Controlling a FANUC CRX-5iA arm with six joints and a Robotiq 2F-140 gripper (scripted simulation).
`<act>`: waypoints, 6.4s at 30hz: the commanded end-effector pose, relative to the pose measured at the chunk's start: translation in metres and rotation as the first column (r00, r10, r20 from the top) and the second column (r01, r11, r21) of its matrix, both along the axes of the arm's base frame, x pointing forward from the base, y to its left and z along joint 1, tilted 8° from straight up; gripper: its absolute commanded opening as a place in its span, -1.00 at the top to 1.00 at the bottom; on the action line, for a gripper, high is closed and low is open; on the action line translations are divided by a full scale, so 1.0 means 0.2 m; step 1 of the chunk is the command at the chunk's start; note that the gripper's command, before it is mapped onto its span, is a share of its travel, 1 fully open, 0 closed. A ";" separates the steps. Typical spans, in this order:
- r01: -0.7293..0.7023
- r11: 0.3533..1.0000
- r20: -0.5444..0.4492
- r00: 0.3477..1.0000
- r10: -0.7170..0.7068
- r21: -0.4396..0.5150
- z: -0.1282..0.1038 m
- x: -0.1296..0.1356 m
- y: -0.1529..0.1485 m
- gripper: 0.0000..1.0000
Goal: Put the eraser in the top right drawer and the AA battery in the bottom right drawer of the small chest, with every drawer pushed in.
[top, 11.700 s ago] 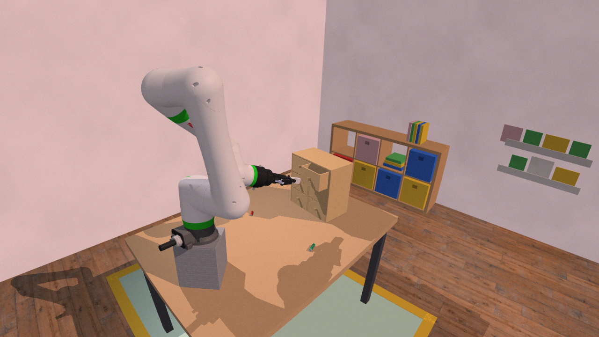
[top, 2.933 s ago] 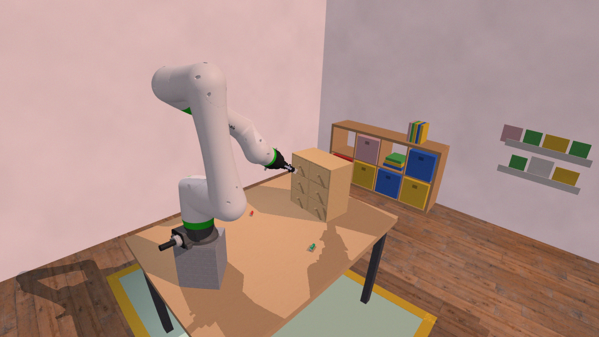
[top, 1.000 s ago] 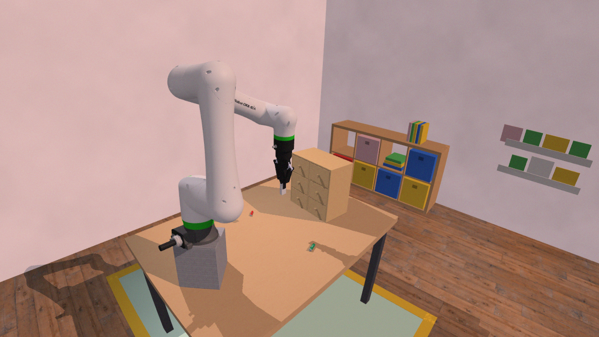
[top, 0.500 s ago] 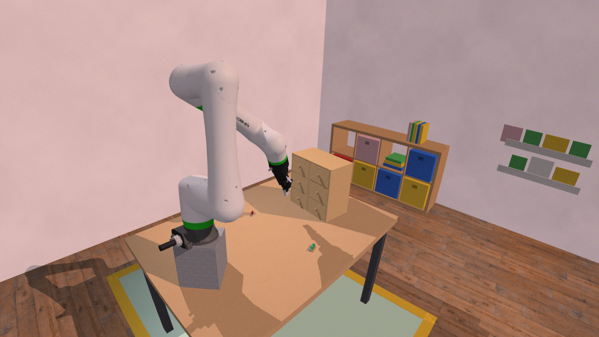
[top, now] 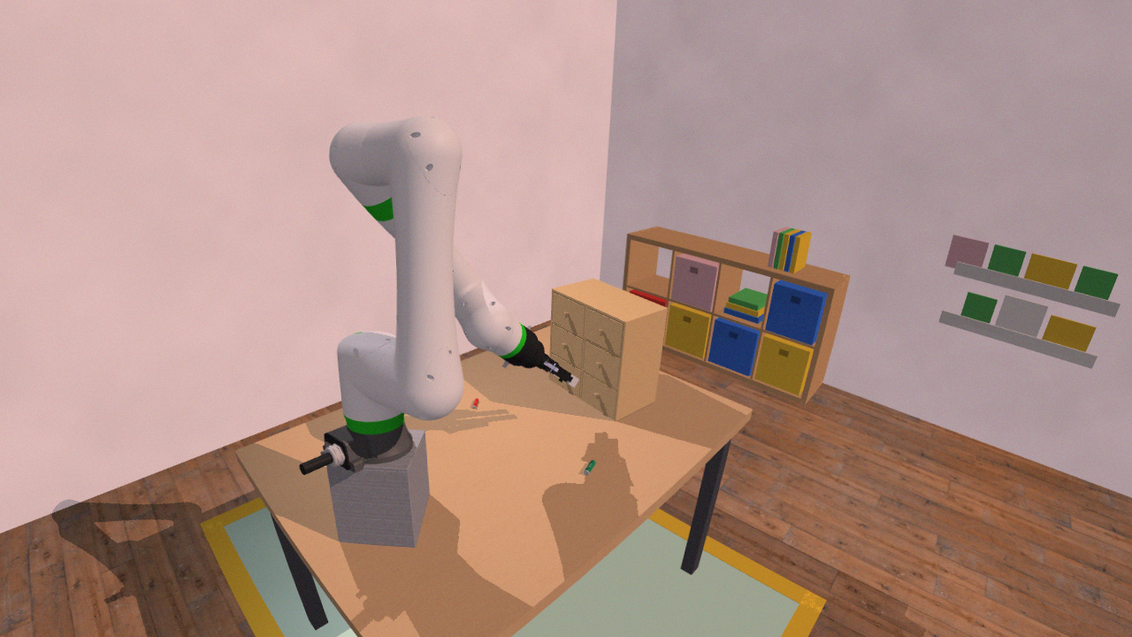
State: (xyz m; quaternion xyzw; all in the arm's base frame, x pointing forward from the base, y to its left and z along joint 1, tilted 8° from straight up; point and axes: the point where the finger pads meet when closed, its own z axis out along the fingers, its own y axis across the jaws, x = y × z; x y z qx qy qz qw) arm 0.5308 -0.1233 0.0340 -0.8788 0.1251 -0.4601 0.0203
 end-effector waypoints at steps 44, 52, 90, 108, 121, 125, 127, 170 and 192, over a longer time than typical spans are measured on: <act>0.057 0.998 0.005 0.998 -0.056 -0.042 -0.33 0.29 -0.02 0.60; 0.057 0.998 0.005 0.998 -0.056 -0.042 -0.42 0.38 -0.03 0.60; 0.057 0.998 0.005 0.998 -0.056 -0.042 -0.43 0.41 -0.04 0.60; 0.057 0.998 0.005 0.998 -0.056 -0.042 -0.42 0.53 -0.07 0.60; 0.057 0.998 0.005 0.998 -0.056 -0.042 -0.42 0.55 -0.08 0.60; 0.057 0.998 0.005 0.998 -0.056 -0.042 -0.42 0.55 -0.08 0.60; 0.057 0.998 0.005 0.998 -0.056 -0.042 -0.42 0.55 -0.08 0.60; 0.057 0.998 0.005 0.998 -0.056 -0.042 -0.42 0.55 -0.08 0.84; 0.057 0.998 0.005 0.998 -0.056 -0.042 -0.42 0.49 -0.06 0.84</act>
